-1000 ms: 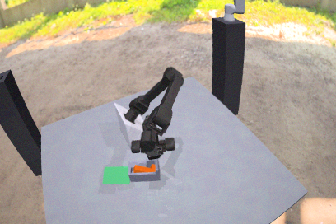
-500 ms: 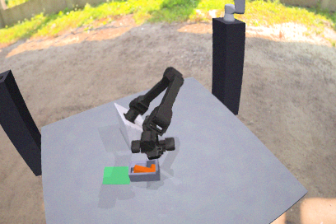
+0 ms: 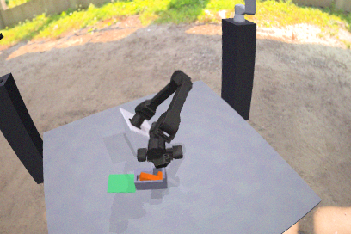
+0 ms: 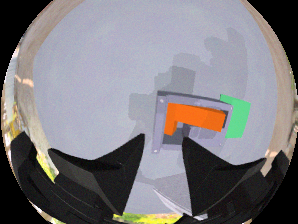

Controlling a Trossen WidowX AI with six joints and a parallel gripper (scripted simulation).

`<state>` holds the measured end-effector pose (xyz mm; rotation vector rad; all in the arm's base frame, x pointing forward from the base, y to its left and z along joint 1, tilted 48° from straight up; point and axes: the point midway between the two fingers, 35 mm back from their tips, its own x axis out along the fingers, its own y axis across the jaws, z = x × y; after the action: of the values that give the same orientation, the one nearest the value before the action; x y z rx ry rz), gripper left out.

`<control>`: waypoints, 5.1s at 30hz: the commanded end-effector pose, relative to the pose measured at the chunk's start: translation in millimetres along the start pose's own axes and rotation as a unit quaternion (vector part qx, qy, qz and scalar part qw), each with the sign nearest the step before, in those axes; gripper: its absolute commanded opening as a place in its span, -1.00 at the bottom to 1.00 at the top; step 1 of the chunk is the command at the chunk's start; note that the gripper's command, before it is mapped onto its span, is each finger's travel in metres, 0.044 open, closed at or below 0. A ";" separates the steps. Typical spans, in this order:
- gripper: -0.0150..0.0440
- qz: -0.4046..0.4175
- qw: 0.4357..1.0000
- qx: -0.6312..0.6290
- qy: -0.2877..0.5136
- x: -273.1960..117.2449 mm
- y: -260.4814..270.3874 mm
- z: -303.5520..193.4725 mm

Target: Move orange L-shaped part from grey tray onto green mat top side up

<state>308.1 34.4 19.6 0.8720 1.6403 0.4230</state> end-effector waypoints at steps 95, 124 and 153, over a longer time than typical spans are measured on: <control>0.12 0.003 1.000 0.004 0.007 -7.2 1.2 -3.3; 0.46 0.003 0.827 -0.562 0.009 -10.7 -57.9 5.2; 0.46 0.007 0.708 -0.707 0.009 19.9 -76.0 4.6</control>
<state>289.2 -9.0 -41.7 -0.3295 0.8411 1.4221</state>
